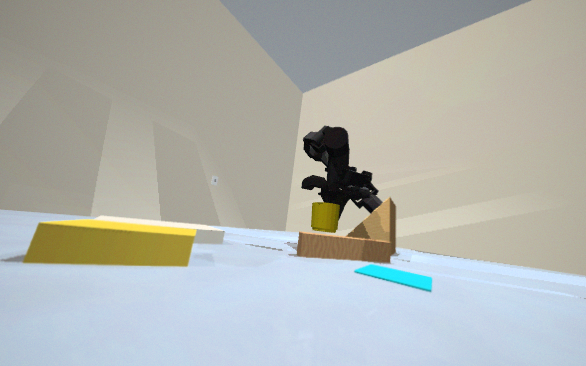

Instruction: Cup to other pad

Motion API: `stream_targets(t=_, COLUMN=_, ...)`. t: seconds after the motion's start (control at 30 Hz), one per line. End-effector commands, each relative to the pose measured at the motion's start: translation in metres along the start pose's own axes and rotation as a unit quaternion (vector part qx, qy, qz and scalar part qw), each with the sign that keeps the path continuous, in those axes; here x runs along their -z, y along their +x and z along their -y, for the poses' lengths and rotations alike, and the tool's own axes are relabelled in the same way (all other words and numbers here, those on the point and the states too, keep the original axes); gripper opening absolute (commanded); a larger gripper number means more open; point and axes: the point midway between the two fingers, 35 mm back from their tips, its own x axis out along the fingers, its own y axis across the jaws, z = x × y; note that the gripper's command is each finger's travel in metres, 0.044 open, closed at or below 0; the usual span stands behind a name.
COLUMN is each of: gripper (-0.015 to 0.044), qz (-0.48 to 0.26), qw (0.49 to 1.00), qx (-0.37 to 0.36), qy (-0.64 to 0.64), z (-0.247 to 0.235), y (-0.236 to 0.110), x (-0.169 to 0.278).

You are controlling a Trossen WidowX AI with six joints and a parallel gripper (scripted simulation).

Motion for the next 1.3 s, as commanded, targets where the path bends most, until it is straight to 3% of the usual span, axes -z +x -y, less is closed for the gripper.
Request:
stream_targets(t=0.0, gripper=0.0000, qz=0.001, qw=1.000, qx=0.000, qy=0.003, z=0.000, y=-0.013, x=-0.001)
stream_targets(t=0.23, gripper=0.0000, qz=-0.001, qw=1.000, qx=0.002, qy=0.002, z=-0.001, y=-0.026, x=-0.001)
stream_targets(t=1.27, gripper=0.0000, qz=-0.001, qw=1.000, qx=0.002, qy=0.001, z=0.001, y=-0.022, x=-0.020)
